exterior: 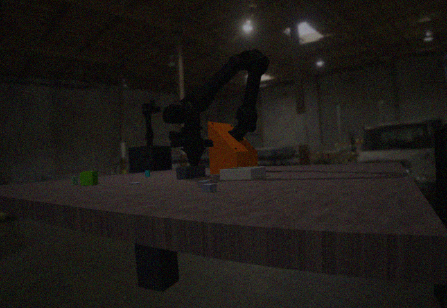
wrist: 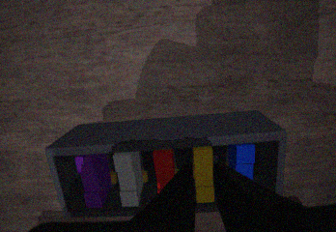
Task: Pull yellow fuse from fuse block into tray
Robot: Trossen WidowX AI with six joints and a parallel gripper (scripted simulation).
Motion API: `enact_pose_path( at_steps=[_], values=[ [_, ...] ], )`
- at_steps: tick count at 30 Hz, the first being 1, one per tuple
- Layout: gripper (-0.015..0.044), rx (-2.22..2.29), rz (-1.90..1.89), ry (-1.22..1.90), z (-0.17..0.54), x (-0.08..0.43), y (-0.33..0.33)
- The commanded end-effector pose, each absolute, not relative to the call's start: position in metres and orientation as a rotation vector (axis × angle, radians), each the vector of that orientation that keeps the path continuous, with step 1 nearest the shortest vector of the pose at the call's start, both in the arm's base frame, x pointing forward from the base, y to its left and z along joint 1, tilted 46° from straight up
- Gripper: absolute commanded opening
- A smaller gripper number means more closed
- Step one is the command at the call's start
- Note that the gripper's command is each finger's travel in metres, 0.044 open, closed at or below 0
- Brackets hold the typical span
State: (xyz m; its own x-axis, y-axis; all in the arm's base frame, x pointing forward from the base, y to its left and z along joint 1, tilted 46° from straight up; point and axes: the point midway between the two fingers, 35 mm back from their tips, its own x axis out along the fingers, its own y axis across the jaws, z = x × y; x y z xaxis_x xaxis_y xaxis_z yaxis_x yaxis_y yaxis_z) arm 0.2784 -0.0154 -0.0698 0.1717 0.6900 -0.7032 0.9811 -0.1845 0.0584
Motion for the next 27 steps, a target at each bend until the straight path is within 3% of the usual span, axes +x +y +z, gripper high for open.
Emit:
enact_pose_path(
  at_steps=[1,5,27],
  values=[
    [0.0026,1.942,-0.745,1.572,-0.0698,0.2785,-0.0154],
    [0.0,1.942,-0.745,1.572,-0.0698,0.2785,-0.0154],
    [0.0,1.943,-0.747,1.571,-0.0638,0.2773,-0.022]
  ],
)
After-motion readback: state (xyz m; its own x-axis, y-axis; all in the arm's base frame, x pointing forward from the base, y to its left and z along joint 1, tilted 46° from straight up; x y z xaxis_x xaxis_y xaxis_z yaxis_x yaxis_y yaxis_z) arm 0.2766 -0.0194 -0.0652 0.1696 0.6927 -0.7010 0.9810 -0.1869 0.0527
